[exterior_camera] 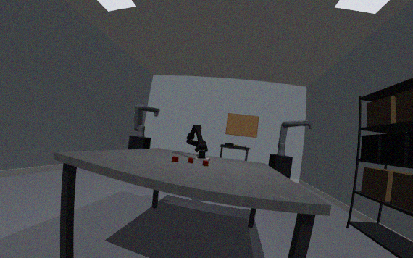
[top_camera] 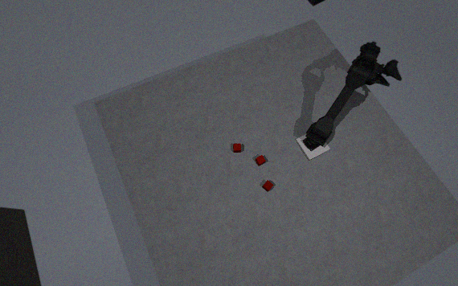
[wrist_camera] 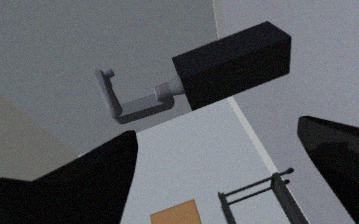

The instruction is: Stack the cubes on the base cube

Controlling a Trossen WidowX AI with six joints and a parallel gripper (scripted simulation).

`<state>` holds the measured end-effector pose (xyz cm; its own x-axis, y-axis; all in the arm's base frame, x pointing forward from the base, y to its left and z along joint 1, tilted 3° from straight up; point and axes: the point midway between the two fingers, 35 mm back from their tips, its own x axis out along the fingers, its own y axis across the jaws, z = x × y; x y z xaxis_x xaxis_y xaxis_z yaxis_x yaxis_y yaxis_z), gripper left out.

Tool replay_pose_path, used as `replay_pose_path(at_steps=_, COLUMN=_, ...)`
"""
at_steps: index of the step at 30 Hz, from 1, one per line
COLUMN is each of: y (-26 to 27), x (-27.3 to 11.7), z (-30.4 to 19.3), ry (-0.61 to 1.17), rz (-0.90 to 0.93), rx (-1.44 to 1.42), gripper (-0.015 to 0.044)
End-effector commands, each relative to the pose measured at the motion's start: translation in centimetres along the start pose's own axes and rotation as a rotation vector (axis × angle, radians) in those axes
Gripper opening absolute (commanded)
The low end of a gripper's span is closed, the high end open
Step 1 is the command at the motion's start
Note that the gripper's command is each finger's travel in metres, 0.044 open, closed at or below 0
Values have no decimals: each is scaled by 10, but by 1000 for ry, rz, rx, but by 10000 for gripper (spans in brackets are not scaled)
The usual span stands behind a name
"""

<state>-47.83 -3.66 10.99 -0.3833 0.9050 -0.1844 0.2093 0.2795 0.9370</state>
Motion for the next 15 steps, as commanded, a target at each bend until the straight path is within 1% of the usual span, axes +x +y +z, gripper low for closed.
replay_pose_path(at_steps=1, y=-1, x=-1, z=0, ry=1, rz=-6, rx=9, gripper=374)
replay_pose_path(at_steps=3, y=-12, x=-9, z=-3, ry=11, rz=-53, rx=82, gripper=321)
replay_pose_path(at_steps=5, y=-18, x=-35, z=-7, ry=47, rz=-105, rx=167, gripper=269)
replay_pose_path(at_steps=15, y=-33, x=-167, z=0, ry=165, rz=-390, rx=535, gripper=265)
